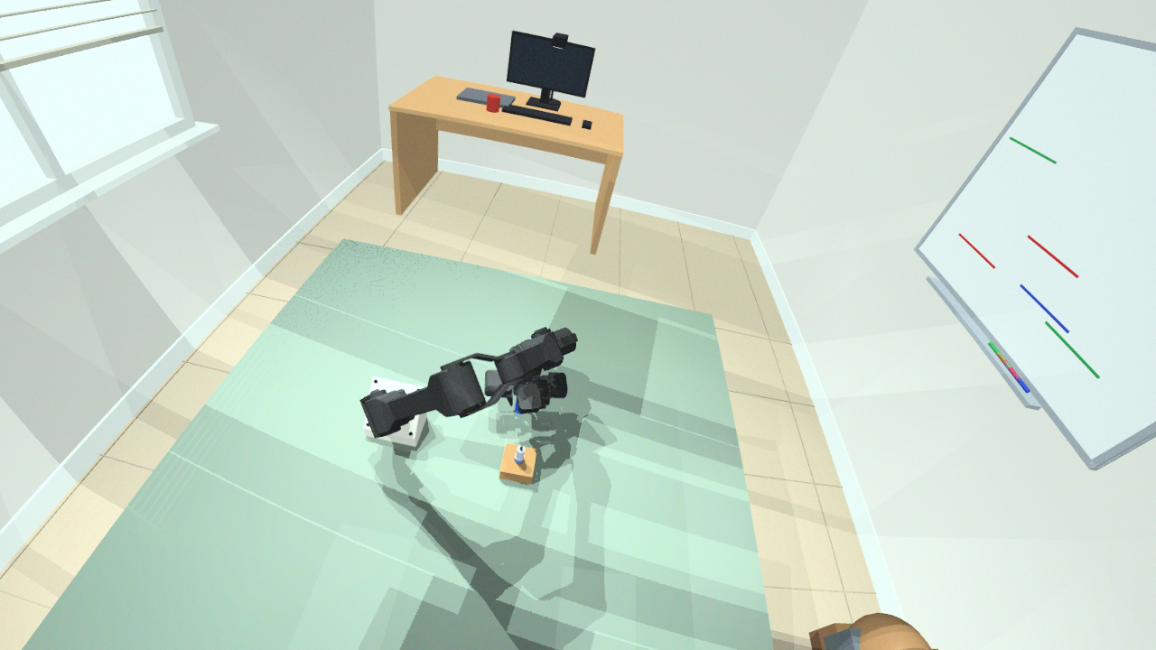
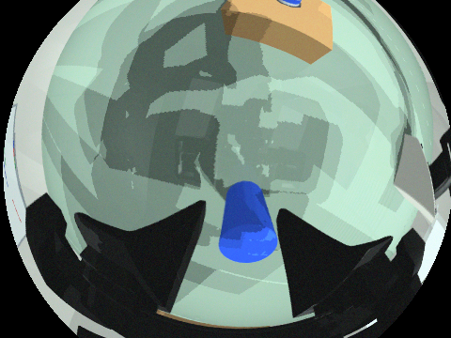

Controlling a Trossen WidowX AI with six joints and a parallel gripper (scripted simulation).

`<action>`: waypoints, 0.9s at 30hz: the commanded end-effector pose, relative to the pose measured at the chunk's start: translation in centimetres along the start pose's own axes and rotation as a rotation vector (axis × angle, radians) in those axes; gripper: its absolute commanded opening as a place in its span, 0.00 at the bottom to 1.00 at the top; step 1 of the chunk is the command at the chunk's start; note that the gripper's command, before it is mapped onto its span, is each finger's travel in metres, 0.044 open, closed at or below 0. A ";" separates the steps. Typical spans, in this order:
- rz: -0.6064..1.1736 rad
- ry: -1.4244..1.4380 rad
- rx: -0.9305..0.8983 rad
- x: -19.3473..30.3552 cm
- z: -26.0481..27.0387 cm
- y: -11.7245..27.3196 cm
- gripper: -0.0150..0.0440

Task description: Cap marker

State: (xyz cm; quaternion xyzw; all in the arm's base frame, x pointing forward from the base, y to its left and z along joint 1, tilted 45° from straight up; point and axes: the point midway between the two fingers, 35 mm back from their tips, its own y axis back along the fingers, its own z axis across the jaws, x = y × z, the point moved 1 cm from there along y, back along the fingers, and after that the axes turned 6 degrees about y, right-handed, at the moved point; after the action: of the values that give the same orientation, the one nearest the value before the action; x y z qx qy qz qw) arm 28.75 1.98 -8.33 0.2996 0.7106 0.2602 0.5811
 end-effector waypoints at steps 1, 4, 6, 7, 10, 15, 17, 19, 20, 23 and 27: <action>-0.005 0.008 0.002 0.0 -0.2 -0.4 0.58; -0.005 0.008 0.002 0.0 -0.2 -0.4 0.48; -0.005 0.008 0.002 0.0 -0.2 -0.4 0.46; -0.005 0.008 0.002 0.0 -0.2 -0.4 0.45; -0.005 0.008 0.002 0.0 -0.1 -0.4 0.42; -0.004 0.008 0.002 0.0 -0.1 0.1 0.26; -0.004 0.009 0.002 0.0 0.0 0.7 0.25; -0.003 0.009 0.002 0.1 0.0 1.4 0.25; -0.003 0.009 0.002 0.1 0.0 1.7 0.25; -0.002 0.009 0.002 0.1 0.1 2.7 0.25; -0.002 0.009 0.002 0.1 0.0 4.0 0.25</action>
State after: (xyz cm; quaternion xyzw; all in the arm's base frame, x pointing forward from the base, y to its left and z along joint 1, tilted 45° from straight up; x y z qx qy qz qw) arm 28.87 3.75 -6.54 0.2968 0.7179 0.2576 0.5747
